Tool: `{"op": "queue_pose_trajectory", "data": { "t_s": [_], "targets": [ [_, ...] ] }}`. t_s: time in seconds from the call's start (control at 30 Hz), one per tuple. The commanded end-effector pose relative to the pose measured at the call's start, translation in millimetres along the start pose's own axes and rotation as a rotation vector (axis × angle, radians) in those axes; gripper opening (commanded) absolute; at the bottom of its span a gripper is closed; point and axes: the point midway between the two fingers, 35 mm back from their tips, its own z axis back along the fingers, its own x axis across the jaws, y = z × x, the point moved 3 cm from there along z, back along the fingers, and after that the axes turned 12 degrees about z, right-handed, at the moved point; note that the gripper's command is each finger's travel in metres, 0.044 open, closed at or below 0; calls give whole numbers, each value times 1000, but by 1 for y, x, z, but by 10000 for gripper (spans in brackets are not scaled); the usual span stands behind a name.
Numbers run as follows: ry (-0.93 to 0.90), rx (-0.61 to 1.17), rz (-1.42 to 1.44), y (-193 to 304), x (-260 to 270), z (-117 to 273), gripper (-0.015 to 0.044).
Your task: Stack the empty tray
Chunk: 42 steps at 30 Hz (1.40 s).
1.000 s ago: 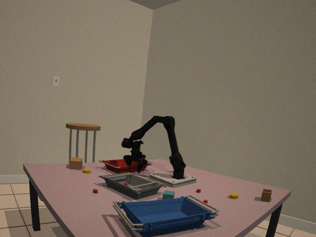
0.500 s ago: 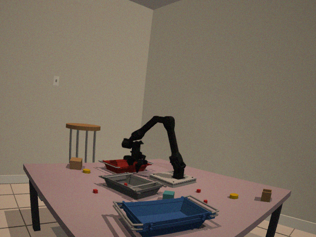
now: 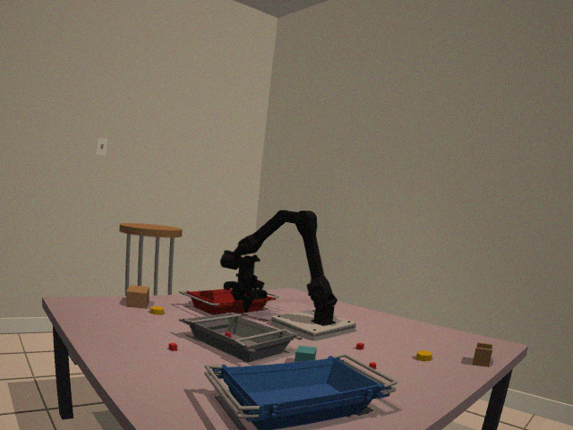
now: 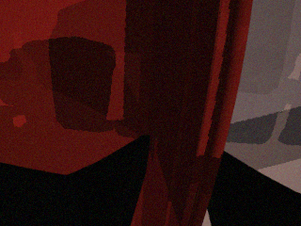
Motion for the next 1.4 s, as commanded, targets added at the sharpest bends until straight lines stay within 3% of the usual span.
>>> {"op": "queue_pose_trajectory", "data": {
  "t_s": [0.0,0.57,0.93,1.37],
  "targets": [
    [8,1,-5,0,-1,0,115],
    [7,1,-5,0,0,9,1],
    [7,0,-5,0,0,74,0],
    [7,0,-5,0,0,82,0]
  ]
}}
